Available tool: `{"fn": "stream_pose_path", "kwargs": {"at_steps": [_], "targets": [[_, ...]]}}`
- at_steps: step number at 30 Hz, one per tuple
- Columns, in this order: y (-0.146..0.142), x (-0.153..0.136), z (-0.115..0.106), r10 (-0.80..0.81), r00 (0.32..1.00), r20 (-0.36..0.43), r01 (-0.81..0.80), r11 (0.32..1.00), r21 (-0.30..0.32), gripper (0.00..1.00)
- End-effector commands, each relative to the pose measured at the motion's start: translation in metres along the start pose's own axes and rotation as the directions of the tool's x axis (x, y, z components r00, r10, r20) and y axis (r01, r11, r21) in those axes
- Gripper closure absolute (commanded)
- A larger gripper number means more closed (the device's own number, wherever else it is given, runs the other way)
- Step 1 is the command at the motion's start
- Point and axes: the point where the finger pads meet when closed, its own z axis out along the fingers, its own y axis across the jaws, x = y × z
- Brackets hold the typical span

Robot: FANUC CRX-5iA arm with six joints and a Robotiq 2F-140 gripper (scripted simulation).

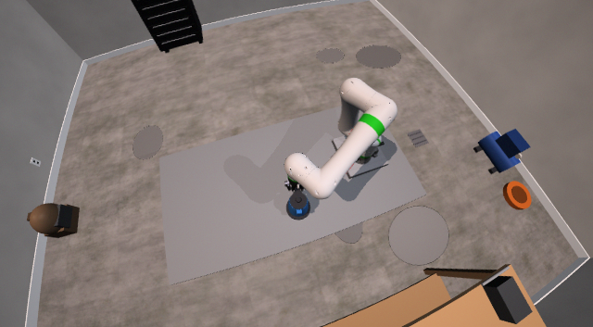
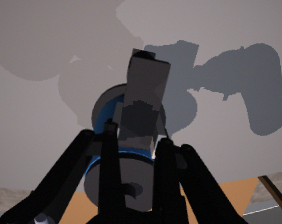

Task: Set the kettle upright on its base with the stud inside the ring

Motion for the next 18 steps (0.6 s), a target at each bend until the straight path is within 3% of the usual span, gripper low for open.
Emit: {"fn": "stream_pose_path", "kwargs": {"at_steps": [1, 18], "targets": [[-0.0002, -0.0001, 0.0003, 0.000, 1.000, 0.000, 0.000, 1.000, 0.000, 1.00], [-0.0001, -0.0001, 0.0027, 0.000, 1.000, 0.000, 0.000, 1.000, 0.000, 1.00]]}}
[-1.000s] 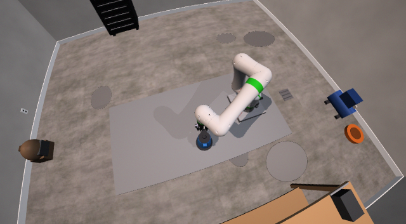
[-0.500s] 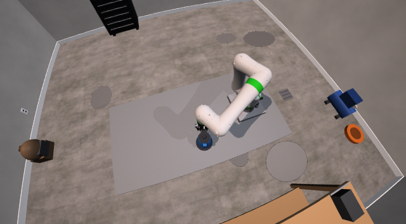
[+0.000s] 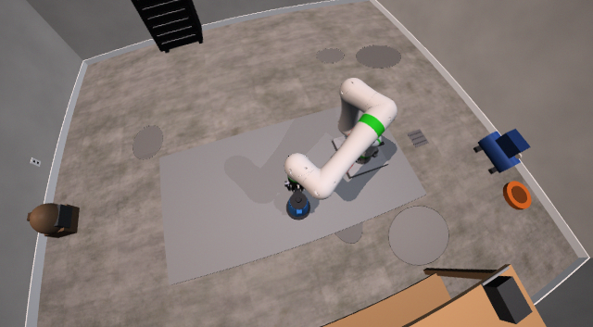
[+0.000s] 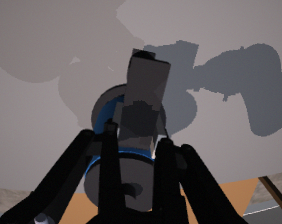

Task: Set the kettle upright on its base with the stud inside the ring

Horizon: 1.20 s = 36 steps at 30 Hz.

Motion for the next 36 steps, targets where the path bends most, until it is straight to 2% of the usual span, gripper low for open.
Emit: {"fn": "stream_pose_path", "kwargs": {"at_steps": [1, 27, 28, 36], "targets": [[-0.0002, -0.0001, -0.0002, 0.000, 1.000, 0.000, 0.000, 1.000, 0.000, 1.00], [-0.0002, -0.0001, 0.0028, 0.000, 1.000, 0.000, 0.000, 1.000, 0.000, 1.00], [-0.0002, -0.0001, 0.0028, 0.000, 1.000, 0.000, 0.000, 1.000, 0.000, 0.53], [-0.0002, -0.0001, 0.0028, 0.000, 1.000, 0.000, 0.000, 1.000, 0.000, 0.53]]}}
